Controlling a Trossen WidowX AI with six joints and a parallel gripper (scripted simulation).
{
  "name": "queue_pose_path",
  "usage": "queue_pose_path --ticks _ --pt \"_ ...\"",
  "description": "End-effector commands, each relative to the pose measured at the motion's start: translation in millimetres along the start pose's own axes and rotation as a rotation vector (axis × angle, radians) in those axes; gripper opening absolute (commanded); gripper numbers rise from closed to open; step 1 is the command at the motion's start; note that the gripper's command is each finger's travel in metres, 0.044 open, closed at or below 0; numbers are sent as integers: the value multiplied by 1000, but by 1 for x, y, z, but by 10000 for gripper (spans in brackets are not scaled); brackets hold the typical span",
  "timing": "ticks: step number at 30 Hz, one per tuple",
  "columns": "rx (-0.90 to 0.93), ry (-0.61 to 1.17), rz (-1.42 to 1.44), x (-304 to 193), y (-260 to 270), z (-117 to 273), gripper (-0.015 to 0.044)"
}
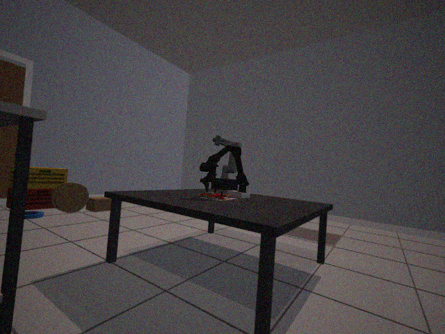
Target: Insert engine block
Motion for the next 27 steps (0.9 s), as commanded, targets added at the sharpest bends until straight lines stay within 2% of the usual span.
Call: queue_pose_path --ticks 1,13,16,21,27 --pt "-1 0 0 0 0 0 440" --pt "-1 0 0 0 0 0 440" --pt "-5 0 2 -1 0 14 440" --pt "-5 0 2 -1 0 14 440" --pt "-5 0 2 -1 0 14 282"
Point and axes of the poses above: the point midway between the two fingers, 35 mm back from their tips, its own z axis back along the fingers, its own y axis across the jaws, x = y × z, the point moved 2 cm from there along z, back along the fingers, and after that the axes turned 10 degrees about -z, right-handed, at the moved point
